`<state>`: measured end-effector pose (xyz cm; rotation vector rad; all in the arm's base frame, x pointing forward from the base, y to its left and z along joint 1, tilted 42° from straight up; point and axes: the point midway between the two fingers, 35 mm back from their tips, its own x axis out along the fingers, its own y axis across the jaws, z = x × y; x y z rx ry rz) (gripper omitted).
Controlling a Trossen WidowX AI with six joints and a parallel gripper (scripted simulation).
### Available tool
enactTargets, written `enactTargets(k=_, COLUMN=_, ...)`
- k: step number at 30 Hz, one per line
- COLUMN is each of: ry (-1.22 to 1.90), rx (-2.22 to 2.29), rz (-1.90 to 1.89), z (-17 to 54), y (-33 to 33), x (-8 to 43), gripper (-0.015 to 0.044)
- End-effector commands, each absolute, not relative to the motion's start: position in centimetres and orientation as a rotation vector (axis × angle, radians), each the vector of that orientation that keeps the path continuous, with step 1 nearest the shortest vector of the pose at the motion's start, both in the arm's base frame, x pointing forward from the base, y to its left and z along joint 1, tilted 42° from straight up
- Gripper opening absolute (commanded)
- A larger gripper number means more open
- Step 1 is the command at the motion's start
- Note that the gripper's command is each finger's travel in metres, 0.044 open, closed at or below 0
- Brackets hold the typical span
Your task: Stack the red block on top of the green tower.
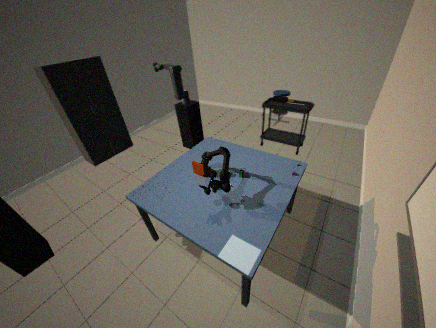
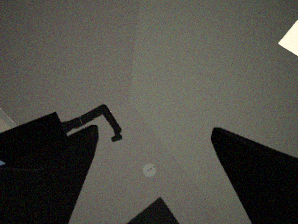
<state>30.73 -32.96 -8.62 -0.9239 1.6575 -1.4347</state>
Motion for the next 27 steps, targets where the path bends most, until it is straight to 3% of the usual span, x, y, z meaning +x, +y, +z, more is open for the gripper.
enactTargets(k=1, ry=1.657, rx=-0.915, rz=-1.430, z=-8.6, y=-32.9, x=30.7, gripper=0.0426)
enactTargets(k=12, ry=1.639, rx=-0.367, rz=-1.182, z=-8.5, y=-28.7, x=29.9, gripper=0.0440)
enactTargets(k=27, ry=1.669, rx=0.481, rz=-0.881, z=-5.6, y=-16.3, x=27.3, gripper=0.0440)
